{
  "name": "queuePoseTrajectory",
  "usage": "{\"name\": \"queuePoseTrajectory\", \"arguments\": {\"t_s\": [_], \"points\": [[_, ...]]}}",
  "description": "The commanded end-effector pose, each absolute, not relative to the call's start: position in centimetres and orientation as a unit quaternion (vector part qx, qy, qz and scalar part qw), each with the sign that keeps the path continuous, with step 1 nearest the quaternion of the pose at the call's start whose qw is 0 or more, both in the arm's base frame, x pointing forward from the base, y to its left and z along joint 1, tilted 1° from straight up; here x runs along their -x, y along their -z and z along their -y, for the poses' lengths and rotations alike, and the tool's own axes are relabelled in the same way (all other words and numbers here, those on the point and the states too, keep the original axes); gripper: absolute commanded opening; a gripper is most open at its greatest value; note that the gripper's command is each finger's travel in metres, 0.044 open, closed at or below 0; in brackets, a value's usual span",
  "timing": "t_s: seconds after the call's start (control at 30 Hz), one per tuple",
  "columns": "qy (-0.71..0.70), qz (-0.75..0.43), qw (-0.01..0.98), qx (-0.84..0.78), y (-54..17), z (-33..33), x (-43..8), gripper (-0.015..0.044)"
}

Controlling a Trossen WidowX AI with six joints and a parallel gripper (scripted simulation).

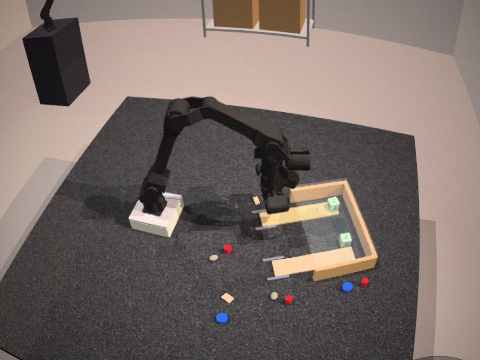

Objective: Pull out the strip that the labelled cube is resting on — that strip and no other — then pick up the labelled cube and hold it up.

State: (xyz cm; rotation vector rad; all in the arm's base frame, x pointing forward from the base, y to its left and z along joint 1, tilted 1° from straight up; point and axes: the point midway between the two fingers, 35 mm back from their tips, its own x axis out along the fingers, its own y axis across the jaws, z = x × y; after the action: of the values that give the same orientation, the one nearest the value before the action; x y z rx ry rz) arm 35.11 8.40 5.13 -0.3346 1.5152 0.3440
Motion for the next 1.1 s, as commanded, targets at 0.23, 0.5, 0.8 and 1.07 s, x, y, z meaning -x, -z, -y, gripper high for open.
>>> {"name": "queuePoseTrajectory", "arguments": {"t_s": [0.23, 0.5, 0.8, 1.07], "points": [[-0.154, -0.682, 0.698, 0.153, -3.1, -8.5, -35.1, 0.0], [-0.154, -0.682, 0.698, 0.153, -1.8, -8.6, -35.1, 0.0], [-0.154, -0.682, 0.698, 0.153, -0.3, -8.6, -34.9, 0.0], [-0.154, -0.682, 0.698, 0.153, 0.3, -8.6, -34.8, 0.0]]}}
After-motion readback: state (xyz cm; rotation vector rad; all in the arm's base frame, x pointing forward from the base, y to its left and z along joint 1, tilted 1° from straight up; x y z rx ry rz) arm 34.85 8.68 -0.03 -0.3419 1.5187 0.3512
